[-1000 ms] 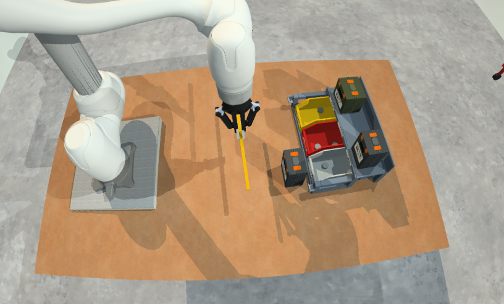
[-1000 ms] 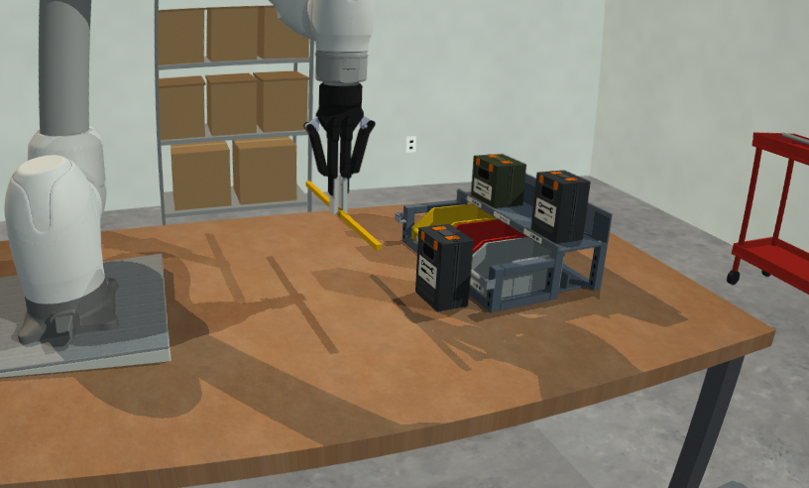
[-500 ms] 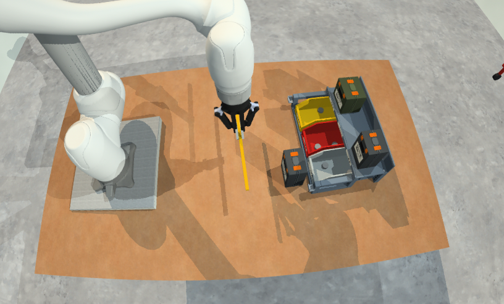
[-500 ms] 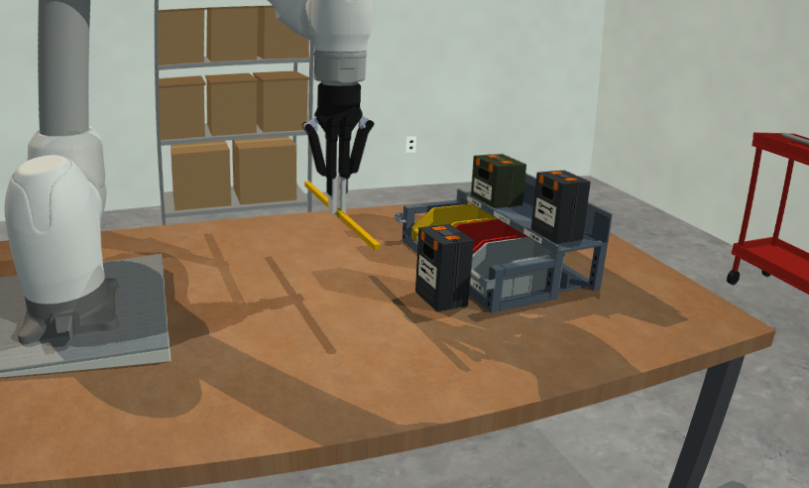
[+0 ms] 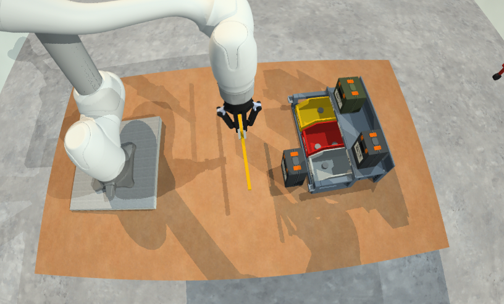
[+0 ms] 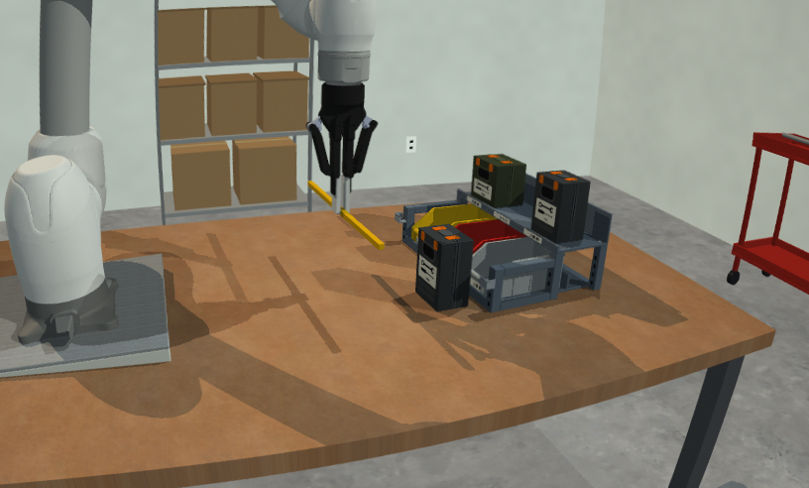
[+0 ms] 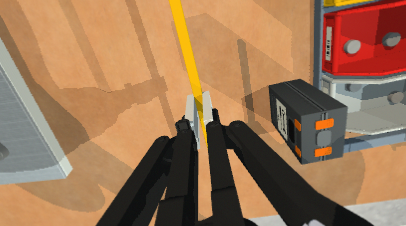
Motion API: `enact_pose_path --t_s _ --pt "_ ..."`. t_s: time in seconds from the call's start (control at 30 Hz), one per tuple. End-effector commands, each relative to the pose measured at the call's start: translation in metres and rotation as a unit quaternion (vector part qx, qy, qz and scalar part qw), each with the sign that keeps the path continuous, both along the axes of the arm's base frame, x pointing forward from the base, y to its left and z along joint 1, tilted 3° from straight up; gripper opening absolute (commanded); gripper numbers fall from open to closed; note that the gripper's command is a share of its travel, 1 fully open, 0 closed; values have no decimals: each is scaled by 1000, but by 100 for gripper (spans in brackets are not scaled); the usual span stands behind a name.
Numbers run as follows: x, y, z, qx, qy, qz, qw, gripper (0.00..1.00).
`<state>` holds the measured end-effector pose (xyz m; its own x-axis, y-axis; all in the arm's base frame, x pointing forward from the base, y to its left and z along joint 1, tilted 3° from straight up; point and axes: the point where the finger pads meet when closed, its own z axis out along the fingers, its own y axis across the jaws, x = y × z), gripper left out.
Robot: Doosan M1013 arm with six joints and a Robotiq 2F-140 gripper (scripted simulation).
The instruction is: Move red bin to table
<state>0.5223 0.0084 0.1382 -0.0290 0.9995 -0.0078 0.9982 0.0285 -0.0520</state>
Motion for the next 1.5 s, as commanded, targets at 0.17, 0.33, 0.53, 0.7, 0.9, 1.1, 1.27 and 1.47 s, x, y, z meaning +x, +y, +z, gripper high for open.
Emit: enact_pose_path --t_s 0.17,0.33,0.53,0.7,0.9,1.1,1.27,1.47 --pt "3 0 0 0 0 0 1000 0" --pt "4 0 0 0 0 0 1000 0" --pt "4 0 0 0 0 0 1000 0" --pt "5 0 0 0 0 0 1000 0" --pt "5 0 0 0 0 0 1000 0" --pt "5 0 0 0 0 0 1000 0" --pt "5 0 -12 0 0 0 1000 0" --pt "5 0 -20 0 0 0 1000 0"
